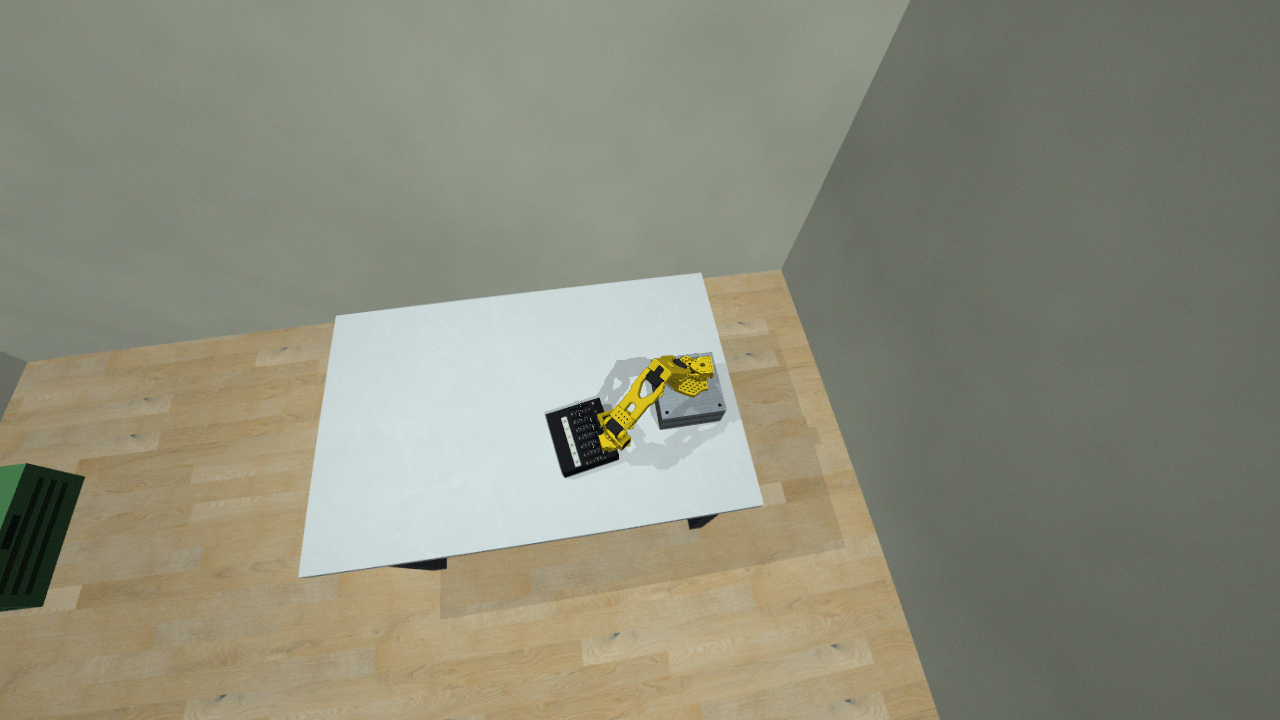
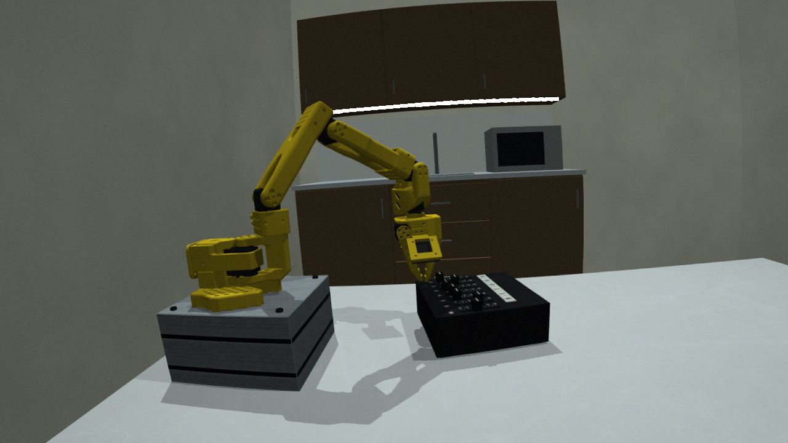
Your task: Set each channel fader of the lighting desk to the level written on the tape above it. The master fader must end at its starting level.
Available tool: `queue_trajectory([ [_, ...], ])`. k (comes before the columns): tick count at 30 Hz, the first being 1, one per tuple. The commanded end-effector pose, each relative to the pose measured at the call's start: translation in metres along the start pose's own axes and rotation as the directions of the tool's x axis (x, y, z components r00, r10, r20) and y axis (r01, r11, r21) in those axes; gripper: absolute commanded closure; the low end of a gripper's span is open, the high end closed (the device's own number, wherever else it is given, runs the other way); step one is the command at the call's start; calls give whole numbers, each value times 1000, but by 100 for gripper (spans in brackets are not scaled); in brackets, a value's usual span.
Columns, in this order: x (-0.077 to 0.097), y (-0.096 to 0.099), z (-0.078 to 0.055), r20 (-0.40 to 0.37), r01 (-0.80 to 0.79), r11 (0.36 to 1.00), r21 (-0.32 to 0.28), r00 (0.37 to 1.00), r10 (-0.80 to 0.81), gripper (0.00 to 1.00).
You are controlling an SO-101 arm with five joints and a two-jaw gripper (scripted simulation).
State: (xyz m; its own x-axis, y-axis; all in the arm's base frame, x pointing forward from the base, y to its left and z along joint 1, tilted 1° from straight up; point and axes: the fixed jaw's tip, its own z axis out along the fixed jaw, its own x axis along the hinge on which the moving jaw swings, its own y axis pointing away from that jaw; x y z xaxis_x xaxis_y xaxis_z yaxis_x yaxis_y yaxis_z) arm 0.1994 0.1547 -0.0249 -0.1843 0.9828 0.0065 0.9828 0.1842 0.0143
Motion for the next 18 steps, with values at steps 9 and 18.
queue_trajectory([
  [9, 0, -5, 6, 5, 14, 1000, 12, 1000, -14, 100],
  [18, 1, -4, 4, 5, 14, 1000, 12, 1000, -14, 100],
])
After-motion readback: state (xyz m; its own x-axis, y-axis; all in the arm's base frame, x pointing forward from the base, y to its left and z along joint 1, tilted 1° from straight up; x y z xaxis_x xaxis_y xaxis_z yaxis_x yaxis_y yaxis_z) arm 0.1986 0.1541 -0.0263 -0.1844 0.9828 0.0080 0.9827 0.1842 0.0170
